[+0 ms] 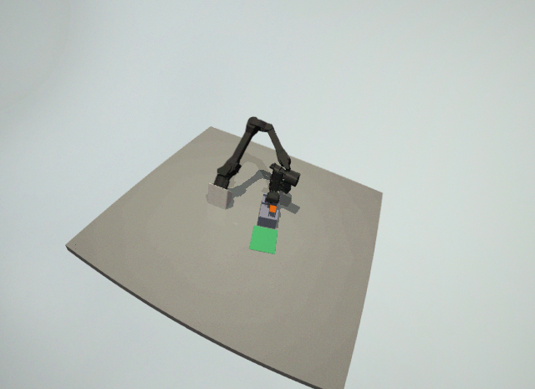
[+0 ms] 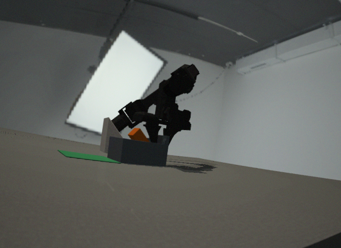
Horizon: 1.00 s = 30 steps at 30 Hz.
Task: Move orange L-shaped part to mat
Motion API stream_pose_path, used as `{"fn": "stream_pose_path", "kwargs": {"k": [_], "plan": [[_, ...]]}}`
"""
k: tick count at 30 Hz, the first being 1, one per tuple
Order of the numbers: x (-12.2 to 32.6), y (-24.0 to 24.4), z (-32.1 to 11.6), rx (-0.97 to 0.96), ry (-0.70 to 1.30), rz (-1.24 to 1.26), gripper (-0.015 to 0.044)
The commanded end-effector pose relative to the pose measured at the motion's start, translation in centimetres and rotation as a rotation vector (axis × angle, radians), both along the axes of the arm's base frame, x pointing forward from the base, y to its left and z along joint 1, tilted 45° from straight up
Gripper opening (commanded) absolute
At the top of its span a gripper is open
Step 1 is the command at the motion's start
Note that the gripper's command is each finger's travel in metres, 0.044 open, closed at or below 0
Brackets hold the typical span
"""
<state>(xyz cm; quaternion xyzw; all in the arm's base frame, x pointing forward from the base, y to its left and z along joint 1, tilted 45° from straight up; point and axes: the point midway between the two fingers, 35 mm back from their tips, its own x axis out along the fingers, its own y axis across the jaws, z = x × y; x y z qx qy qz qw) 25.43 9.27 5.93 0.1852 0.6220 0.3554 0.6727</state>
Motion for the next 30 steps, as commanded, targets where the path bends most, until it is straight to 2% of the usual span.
{"fn": "stream_pose_path", "kwargs": {"k": [1,10,30], "plan": [[0.1,-0.3,0.5,-0.004,-0.005,0.0,0.018],[0.6,-7.6,6.1,-0.007,-0.004,0.0,0.018],[0.7,-7.5,6.1,-0.004,-0.007,-0.008,0.018]]}}
